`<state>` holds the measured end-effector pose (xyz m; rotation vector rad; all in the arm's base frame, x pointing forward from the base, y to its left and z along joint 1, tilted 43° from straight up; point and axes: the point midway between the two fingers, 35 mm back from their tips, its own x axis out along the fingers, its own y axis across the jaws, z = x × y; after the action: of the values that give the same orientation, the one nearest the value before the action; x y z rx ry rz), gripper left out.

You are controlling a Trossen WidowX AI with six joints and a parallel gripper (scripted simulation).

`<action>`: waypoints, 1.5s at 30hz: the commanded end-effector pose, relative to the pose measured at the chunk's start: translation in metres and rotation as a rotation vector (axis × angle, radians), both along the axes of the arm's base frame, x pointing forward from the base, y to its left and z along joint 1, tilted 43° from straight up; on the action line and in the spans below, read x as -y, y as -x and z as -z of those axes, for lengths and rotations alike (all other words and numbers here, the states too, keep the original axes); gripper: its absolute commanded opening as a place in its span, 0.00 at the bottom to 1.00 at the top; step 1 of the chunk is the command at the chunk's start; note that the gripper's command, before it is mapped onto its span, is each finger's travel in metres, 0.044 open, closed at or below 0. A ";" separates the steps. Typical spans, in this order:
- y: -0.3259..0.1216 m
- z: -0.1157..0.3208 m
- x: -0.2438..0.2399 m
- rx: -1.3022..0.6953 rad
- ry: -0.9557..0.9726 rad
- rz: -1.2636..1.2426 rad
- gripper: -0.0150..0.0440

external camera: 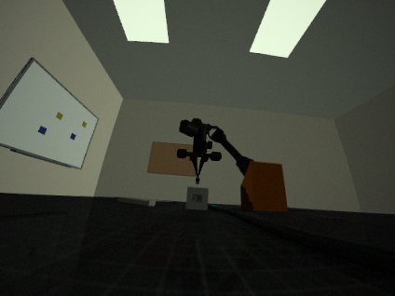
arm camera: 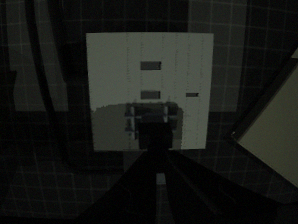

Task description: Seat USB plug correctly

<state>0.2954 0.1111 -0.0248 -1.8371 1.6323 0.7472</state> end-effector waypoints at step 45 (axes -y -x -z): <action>-0.001 0.002 0.006 0.009 0.036 0.004 0.25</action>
<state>0.2961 0.1057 -0.0272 -1.8552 1.6506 0.7193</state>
